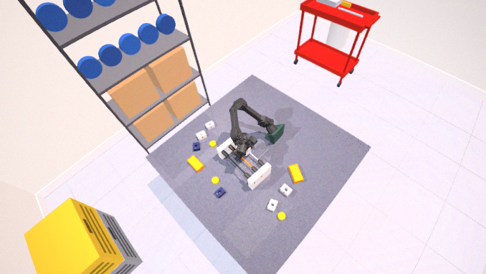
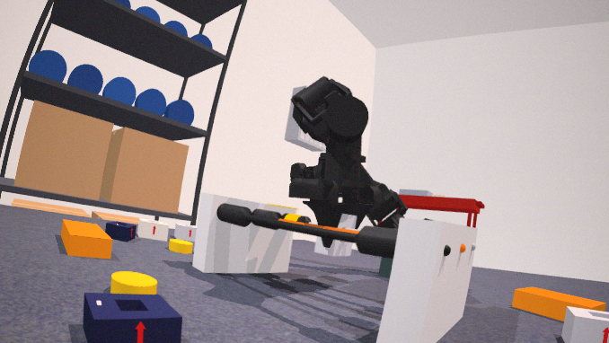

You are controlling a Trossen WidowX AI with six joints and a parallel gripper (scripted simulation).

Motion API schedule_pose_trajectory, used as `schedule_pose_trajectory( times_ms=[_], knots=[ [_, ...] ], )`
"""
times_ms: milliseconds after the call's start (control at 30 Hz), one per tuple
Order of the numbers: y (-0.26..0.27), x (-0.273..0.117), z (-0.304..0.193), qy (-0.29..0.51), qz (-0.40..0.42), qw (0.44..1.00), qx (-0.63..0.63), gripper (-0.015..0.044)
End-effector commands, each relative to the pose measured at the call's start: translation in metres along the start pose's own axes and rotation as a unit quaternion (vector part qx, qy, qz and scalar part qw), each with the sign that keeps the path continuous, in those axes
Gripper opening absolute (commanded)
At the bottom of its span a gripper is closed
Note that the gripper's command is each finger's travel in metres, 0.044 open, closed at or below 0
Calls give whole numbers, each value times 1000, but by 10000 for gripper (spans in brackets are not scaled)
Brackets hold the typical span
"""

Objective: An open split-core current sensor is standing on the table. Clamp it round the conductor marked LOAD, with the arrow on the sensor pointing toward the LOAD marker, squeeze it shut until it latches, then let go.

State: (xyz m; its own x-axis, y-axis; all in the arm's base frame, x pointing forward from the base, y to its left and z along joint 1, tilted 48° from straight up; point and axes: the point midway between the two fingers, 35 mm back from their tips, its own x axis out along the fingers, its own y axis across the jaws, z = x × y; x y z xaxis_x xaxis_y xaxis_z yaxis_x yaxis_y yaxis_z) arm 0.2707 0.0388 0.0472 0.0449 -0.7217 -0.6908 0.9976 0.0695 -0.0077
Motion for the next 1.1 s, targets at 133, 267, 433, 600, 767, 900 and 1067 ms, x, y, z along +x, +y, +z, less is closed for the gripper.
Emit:
schedule_pose_trajectory(
  times_ms=[133,267,433,600,767,900,1067],
  knots=[
    [0,0,0,0,0,1000,0,260],
    [0,0,0,0,0,1000,0,260],
    [0,0,0,0,0,1000,0,260],
    [0,0,0,0,0,1000,0,260],
    [0,0,0,0,0,1000,0,260],
    [0,0,0,0,0,1000,0,260],
    [0,0,0,0,0,1000,0,260]
  ],
)
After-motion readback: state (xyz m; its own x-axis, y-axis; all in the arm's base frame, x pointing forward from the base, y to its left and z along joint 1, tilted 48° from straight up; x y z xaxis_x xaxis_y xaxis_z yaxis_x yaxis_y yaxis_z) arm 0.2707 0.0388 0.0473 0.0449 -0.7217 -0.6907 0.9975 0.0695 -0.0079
